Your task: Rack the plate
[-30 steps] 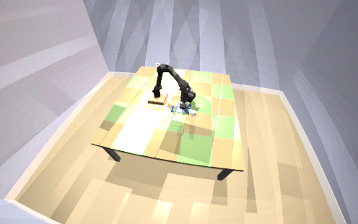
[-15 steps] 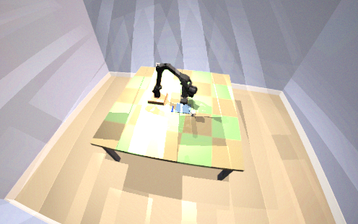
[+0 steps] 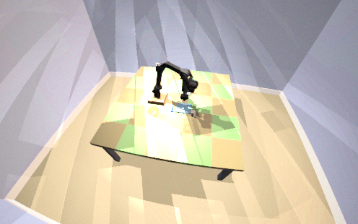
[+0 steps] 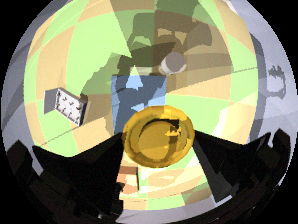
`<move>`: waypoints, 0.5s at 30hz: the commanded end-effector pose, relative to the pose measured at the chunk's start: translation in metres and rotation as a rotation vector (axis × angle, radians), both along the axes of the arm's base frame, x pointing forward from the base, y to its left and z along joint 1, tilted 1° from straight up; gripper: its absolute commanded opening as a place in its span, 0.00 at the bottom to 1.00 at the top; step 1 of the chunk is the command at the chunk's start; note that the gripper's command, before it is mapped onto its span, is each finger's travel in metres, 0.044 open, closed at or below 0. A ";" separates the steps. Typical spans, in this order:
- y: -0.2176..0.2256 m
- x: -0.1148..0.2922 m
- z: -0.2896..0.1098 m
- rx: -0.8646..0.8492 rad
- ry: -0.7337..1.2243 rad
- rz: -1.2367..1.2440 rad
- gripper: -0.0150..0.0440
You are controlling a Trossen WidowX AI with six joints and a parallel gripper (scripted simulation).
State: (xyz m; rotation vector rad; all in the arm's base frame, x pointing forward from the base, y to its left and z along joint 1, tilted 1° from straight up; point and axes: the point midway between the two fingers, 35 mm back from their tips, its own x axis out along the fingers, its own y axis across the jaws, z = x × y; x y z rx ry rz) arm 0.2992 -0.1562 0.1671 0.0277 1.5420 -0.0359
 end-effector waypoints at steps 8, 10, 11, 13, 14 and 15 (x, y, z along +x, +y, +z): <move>0.032 0.000 0.019 0.005 -0.003 -0.086 0.25; 0.056 -0.001 0.019 0.009 -0.003 -0.155 0.25; 0.068 -0.003 0.019 0.012 -0.003 -0.190 0.25; 0.091 -0.008 0.019 0.016 -0.003 -0.259 0.25; 0.103 -0.011 0.019 0.018 -0.002 -0.294 0.25; 0.114 -0.014 0.018 0.020 -0.002 -0.329 0.25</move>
